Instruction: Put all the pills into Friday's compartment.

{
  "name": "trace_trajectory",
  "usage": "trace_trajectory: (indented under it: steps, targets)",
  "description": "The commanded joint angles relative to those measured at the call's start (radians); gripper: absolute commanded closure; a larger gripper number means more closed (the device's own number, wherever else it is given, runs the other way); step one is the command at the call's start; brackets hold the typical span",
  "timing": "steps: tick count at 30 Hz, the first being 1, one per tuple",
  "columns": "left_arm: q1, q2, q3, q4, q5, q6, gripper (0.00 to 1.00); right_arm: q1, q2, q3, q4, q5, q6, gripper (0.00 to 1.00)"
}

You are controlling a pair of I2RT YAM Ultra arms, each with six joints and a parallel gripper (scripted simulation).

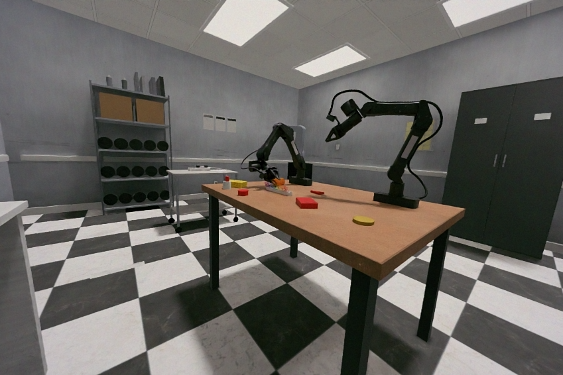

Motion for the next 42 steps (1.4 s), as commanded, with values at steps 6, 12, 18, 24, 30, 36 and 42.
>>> trace_trajectory:
  steps: [6,12,18,24,30,36,42]
  targets:
    - [-0.004,-0.004,0.02,0.007,-0.002,-0.002,0.0,-0.012,-0.085,-0.098,0.167,-0.036,-0.015,0.64]
    - [-0.004,-0.004,0.02,0.007,-0.002,-0.002,0.0,-0.013,-0.106,-0.143,0.25,-0.04,-0.013,0.64]
    - [-0.004,-0.004,0.02,0.007,-0.002,-0.002,0.0,-0.013,-0.113,-0.161,0.262,-0.041,-0.001,0.64]
    - [-0.004,-0.004,0.02,0.007,-0.002,-0.002,0.0,-0.013,-0.113,-0.163,0.266,-0.041,0.002,0.64]
    - [-0.004,-0.004,0.02,0.007,-0.002,-0.002,0.0,-0.007,-0.105,-0.153,0.268,-0.032,0.003,0.64]
    - [-0.004,-0.004,0.02,0.007,-0.002,-0.002,0.0,-0.013,-0.114,-0.163,0.283,-0.041,0.0,0.64]
    - [-0.004,-0.004,0.02,0.007,-0.002,-0.002,0.0,-0.017,-0.158,-0.221,0.421,-0.052,-0.039,0.64]
